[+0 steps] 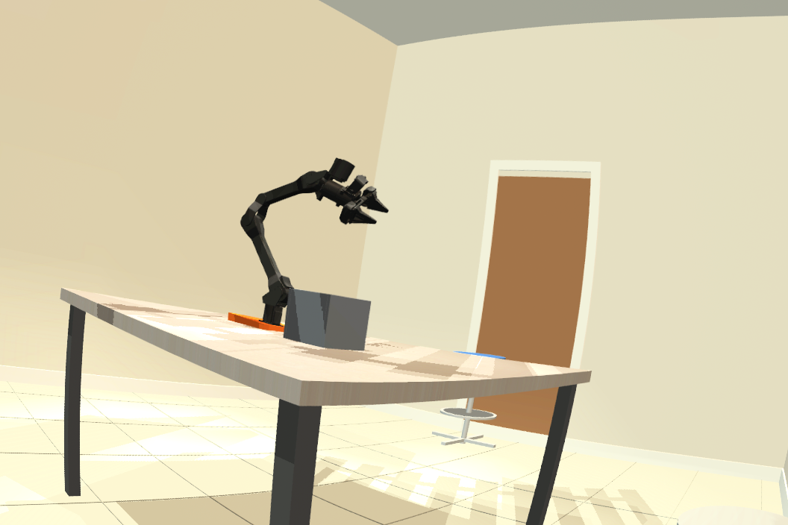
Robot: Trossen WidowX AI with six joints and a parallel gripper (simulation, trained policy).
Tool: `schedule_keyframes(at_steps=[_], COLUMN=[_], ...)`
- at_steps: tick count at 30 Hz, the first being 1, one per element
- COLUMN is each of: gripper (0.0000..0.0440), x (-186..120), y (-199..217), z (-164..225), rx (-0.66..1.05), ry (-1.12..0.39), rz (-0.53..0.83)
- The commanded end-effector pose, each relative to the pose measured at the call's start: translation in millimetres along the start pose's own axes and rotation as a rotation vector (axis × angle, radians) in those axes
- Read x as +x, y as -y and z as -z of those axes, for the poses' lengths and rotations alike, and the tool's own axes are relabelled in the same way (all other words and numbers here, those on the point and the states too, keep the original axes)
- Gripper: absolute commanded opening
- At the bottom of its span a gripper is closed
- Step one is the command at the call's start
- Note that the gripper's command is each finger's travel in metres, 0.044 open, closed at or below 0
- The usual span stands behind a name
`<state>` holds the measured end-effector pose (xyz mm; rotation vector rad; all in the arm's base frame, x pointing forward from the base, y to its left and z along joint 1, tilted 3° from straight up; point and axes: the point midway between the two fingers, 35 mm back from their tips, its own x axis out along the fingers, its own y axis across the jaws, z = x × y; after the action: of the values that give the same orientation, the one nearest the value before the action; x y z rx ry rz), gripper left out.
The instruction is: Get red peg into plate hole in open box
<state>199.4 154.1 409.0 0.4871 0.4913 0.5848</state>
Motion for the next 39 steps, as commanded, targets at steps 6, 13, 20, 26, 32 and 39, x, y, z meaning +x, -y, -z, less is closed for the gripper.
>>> schedule_keyframes(at_steps=[6, 13, 20, 26, 32, 39], gripper=[0.0440, 0.0440, 0.0440, 0.0440, 0.0440, 0.0440], x=[31.5, 42.6, 44.2, 39.6, 31.9, 23.4], y=[46.2, 74.9, 98.7, 114.1, 124.8, 132.1], z=[37.9, 69.5, 103.9, 133.4, 161.2, 188.3], rx=[0.226, 0.395, 0.565, 0.713, 0.856, 0.991], ry=[-0.182, -0.308, -0.431, -0.529, -0.617, -0.695], rz=[0.151, 0.257, 0.374, 0.489, 0.614, 0.758])
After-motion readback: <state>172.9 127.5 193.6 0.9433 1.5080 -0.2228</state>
